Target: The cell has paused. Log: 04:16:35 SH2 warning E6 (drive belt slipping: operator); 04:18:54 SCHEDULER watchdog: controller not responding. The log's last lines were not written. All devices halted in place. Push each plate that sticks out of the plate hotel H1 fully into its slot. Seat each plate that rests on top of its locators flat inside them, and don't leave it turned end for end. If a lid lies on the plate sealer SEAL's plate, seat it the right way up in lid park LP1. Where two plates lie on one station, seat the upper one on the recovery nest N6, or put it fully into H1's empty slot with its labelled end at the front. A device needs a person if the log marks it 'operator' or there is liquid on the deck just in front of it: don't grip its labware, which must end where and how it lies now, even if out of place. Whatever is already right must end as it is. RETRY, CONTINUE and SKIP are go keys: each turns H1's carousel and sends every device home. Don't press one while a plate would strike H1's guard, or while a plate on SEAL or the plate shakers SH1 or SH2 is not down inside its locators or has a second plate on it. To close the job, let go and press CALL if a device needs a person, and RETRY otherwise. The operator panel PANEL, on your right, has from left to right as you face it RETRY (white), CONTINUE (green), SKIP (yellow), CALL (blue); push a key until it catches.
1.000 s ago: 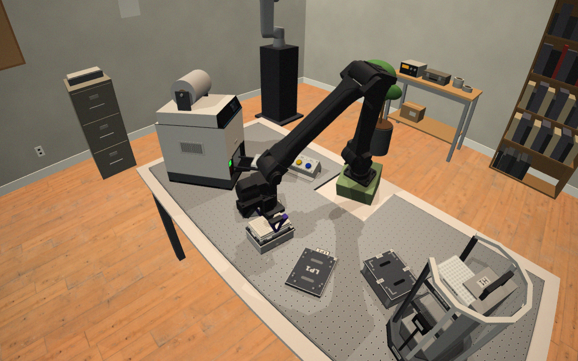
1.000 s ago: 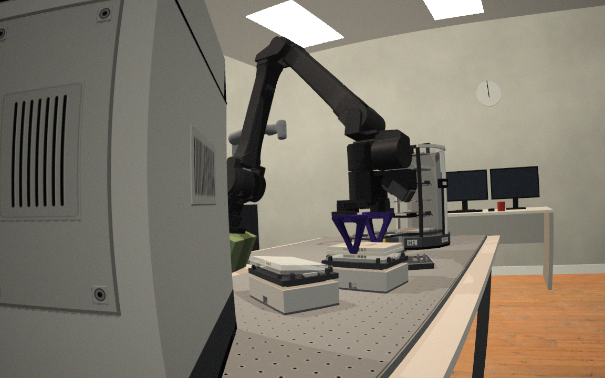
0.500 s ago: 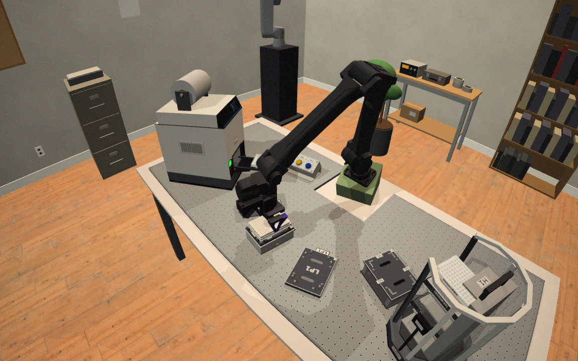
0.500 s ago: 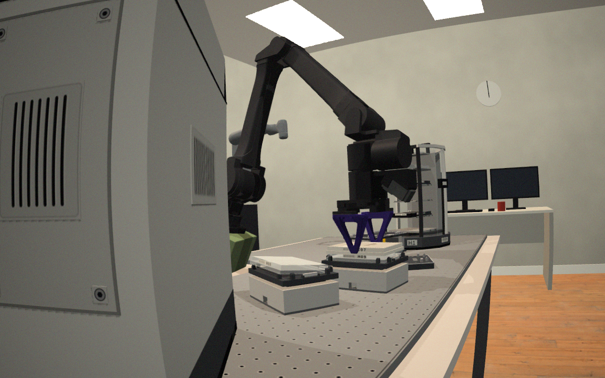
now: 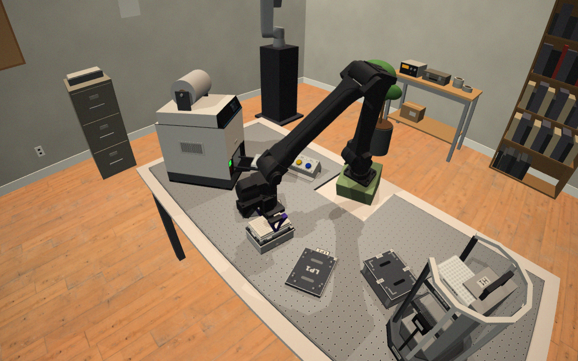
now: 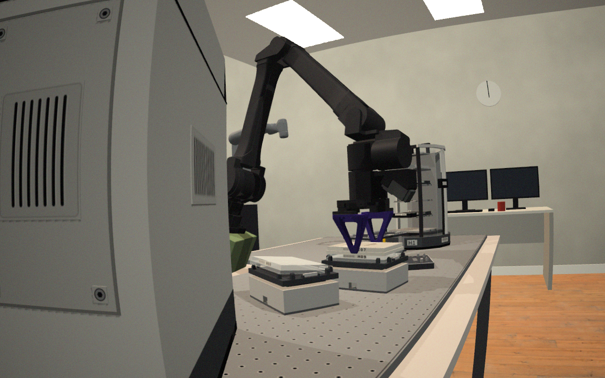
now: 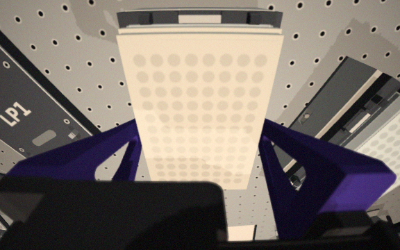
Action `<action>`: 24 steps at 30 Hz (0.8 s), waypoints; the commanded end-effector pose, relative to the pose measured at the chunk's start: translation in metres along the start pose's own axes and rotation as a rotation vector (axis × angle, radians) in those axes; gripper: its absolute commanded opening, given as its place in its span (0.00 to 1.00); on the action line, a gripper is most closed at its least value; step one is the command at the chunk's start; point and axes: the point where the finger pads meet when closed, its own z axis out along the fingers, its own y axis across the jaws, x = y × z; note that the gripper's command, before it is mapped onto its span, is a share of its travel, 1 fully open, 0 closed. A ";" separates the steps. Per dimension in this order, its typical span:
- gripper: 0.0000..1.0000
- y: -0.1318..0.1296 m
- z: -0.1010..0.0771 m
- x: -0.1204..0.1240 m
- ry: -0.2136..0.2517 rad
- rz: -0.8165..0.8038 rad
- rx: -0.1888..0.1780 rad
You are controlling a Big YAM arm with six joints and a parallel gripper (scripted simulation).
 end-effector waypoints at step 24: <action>0.84 -0.001 -0.009 0.000 -0.003 0.000 0.002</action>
